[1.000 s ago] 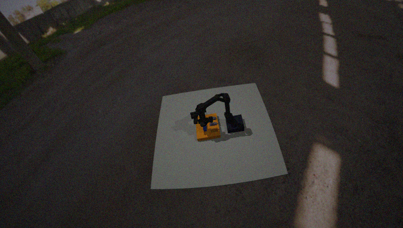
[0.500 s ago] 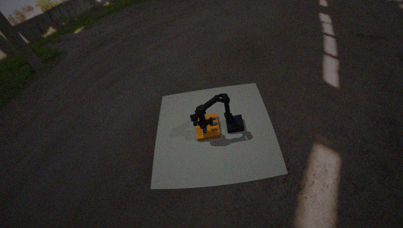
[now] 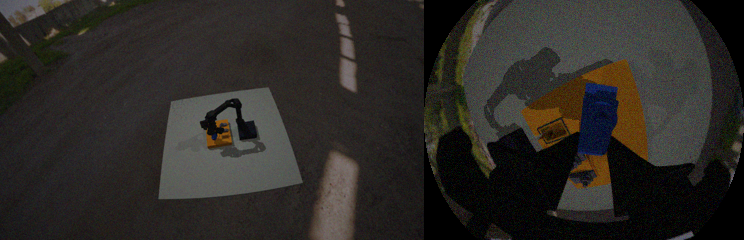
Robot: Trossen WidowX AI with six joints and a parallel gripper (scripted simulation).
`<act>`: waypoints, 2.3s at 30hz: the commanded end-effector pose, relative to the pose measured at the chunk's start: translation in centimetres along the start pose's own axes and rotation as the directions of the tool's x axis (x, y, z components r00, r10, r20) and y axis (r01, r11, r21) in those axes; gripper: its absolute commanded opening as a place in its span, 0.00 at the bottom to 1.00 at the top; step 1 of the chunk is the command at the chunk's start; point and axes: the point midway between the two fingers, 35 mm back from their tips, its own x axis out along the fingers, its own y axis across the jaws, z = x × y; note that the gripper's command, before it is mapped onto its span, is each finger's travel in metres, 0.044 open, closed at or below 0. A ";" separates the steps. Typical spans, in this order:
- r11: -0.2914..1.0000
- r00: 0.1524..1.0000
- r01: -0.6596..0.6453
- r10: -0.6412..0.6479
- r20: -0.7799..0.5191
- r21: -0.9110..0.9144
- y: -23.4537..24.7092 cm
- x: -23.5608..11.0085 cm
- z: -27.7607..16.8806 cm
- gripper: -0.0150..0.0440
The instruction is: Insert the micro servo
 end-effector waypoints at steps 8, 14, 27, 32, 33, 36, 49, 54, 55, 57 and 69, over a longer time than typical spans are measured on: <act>0.919 1.000 0.005 -0.005 -0.001 0.394 -0.1 -0.1 0.0 0.25; 0.819 1.000 0.005 -0.005 -0.001 0.574 -0.1 -0.1 0.0 0.25; 0.510 1.000 0.004 -0.005 -0.001 0.860 -0.1 -0.1 0.0 0.25; 0.505 1.000 0.004 -0.005 -0.001 0.863 -0.1 -0.1 0.0 0.25; 0.505 1.000 0.004 -0.005 -0.001 0.863 -0.1 -0.1 0.0 0.25; 0.505 1.000 0.004 -0.005 -0.001 0.863 0.1 -0.1 -0.1 0.25; 0.505 1.000 0.003 -0.002 -0.003 0.863 4.6 -0.1 -2.7 0.25; 0.505 1.000 0.003 0.000 -0.004 0.863 6.6 -0.1 -3.8 0.25; 0.505 1.000 0.003 0.000 -0.004 0.863 6.9 -0.1 -4.1 0.25; 0.505 1.000 0.003 0.001 -0.004 0.863 7.7 -0.1 -4.5 0.25; 0.505 1.000 0.003 0.002 -0.005 0.863 9.3 0.3 -5.5 0.25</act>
